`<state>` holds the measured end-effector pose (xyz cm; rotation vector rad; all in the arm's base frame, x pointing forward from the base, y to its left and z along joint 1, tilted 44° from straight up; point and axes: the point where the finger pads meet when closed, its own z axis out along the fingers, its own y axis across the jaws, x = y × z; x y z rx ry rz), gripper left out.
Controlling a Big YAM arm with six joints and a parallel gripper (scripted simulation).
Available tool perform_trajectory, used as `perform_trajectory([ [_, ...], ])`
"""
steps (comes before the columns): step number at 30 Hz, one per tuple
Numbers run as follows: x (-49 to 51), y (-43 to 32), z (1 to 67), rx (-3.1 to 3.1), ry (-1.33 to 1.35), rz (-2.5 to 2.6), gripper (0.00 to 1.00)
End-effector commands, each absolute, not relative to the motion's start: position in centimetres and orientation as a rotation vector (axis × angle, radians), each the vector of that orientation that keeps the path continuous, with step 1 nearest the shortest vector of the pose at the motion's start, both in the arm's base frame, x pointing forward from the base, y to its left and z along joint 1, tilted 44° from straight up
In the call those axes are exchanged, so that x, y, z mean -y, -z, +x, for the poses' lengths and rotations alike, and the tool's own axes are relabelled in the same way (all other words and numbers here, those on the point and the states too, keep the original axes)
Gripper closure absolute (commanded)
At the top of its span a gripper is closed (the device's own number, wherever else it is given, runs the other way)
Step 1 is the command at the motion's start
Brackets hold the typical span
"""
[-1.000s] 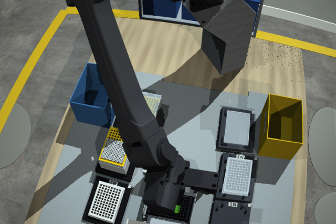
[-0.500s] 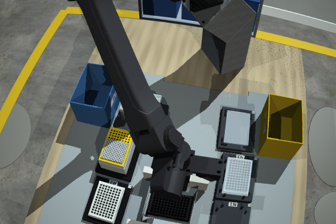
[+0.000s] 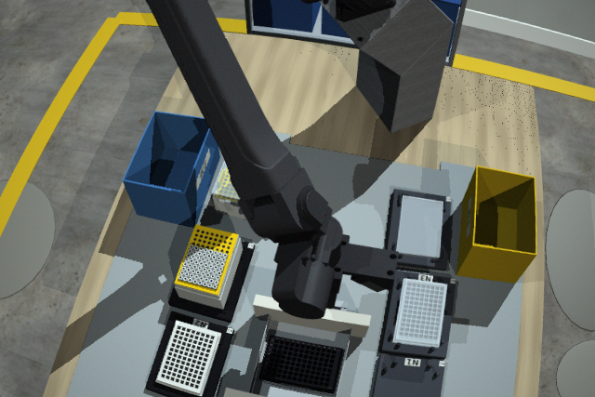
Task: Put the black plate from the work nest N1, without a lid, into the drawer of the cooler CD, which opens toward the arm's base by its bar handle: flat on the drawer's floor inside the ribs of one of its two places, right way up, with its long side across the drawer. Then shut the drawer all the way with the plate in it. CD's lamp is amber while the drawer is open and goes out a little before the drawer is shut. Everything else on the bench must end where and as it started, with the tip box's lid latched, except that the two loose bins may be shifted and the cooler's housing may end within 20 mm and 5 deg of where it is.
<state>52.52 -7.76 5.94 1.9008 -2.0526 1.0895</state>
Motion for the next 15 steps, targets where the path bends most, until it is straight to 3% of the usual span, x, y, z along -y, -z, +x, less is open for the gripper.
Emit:
perform_trajectory([
  [1,7.6,-7.6,52.3,2.063,-1.147,1.918,1.0],
  [15,8.5,-5.0,48.1,2.064,-1.144,1.912,1.0],
])
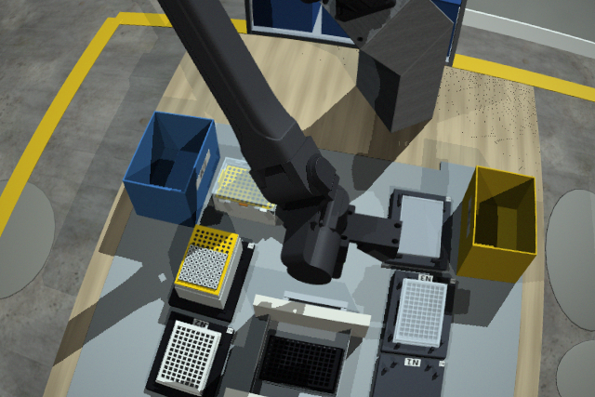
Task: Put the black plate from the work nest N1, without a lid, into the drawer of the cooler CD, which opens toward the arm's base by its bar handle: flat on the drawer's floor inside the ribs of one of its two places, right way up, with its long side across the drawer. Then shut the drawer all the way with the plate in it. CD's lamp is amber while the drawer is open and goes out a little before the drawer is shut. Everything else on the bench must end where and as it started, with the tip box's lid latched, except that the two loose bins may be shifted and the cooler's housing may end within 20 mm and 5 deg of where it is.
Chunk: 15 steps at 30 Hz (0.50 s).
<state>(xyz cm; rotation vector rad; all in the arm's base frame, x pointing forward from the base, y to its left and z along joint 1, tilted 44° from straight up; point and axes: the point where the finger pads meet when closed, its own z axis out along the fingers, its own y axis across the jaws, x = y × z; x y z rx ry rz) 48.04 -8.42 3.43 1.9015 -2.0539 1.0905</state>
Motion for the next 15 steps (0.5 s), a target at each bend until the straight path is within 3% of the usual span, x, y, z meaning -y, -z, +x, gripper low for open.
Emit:
perform_trajectory([
  [1,8.5,-4.8,47.8,2.063,-1.144,1.913,1.0],
  [15,8.1,-4.0,46.5,2.049,-1.139,1.929,1.0],
])
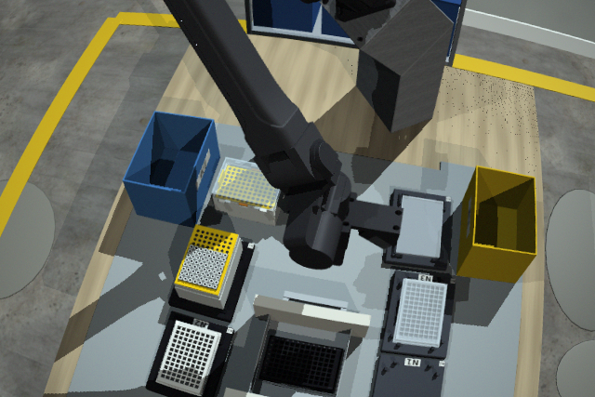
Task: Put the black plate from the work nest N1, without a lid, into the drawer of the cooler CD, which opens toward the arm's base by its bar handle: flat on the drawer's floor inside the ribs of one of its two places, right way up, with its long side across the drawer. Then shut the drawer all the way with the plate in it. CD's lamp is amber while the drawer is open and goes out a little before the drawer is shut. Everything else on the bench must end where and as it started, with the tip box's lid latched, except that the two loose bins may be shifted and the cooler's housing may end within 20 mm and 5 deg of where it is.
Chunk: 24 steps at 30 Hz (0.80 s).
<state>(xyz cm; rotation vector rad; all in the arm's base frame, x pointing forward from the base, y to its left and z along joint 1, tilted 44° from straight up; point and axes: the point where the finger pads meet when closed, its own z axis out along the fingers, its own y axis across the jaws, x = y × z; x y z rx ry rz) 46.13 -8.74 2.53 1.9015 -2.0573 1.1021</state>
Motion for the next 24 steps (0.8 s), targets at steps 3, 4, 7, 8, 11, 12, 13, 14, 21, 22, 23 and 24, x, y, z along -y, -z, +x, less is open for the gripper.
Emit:
perform_trajectory([
  [3,8.09,-4.1,46.71,2.051,-1.143,1.928,1.0],
  [4,8.09,-4.11,46.73,2.051,-1.143,1.928,1.0],
  [7,8.09,-4.11,46.73,2.051,-1.143,1.928,1.0],
  [8,8.1,-4.11,46.73,2.051,-1.143,1.928,1.0],
  [11,8.1,-4.11,46.73,2.051,-1.143,1.928,1.0],
  [12,8.1,-4.11,46.73,2.051,-1.143,1.928,1.0],
  [13,8.1,-4.11,46.73,2.051,-1.143,1.928,1.0],
  [14,8.1,-4.11,46.73,2.051,-1.143,1.928,1.0],
  [21,8.1,-4.11,46.73,2.051,-1.143,1.928,1.0],
  [22,8.1,-4.11,46.73,2.051,-1.143,1.928,1.0],
  [23,8.1,-4.11,46.73,2.051,-1.143,1.928,1.0],
  [24,8.1,-4.11,46.73,2.051,-1.143,1.928,1.0],
])
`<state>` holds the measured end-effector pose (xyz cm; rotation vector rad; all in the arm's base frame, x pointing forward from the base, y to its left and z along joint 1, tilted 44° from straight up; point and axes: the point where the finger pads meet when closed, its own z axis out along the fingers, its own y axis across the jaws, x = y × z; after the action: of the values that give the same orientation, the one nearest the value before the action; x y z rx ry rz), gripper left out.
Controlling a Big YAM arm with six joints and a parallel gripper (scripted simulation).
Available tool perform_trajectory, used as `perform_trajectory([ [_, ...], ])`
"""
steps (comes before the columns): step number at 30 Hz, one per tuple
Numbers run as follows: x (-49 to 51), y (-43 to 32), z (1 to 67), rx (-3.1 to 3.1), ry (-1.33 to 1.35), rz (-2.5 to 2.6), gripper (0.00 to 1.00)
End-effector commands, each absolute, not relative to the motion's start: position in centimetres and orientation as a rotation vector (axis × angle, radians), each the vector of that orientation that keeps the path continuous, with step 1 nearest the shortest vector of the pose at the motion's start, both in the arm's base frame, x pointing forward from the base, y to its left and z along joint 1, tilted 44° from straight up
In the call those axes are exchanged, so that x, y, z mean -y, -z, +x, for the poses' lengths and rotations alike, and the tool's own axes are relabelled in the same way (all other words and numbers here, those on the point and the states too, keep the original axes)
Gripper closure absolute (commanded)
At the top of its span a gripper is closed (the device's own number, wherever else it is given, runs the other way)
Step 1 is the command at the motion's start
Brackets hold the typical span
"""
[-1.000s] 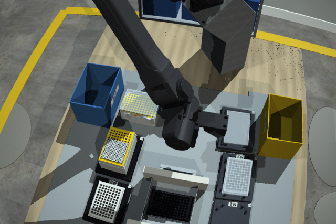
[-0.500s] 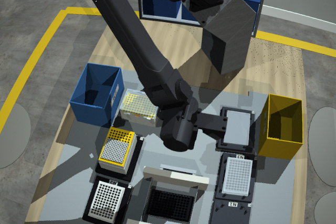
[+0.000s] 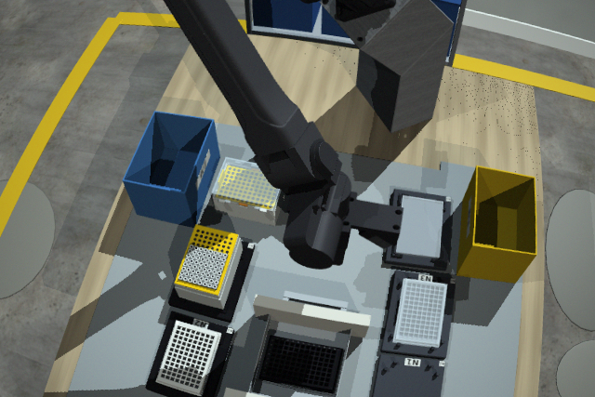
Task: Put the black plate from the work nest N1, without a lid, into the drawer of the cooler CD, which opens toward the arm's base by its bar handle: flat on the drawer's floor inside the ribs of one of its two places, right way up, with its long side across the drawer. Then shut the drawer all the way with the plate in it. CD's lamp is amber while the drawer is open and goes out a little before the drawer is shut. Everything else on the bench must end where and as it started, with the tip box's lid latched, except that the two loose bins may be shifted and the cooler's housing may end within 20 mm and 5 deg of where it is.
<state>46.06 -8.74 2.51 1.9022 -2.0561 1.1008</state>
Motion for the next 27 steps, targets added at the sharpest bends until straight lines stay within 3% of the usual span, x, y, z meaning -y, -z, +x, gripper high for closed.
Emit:
perform_trajectory([
  [1,8.1,-4.1,46.7,2.051,-1.143,1.928,1.0],
  [27,10.0,-1.5,47.8,2.055,-1.125,1.913,1.0],
])
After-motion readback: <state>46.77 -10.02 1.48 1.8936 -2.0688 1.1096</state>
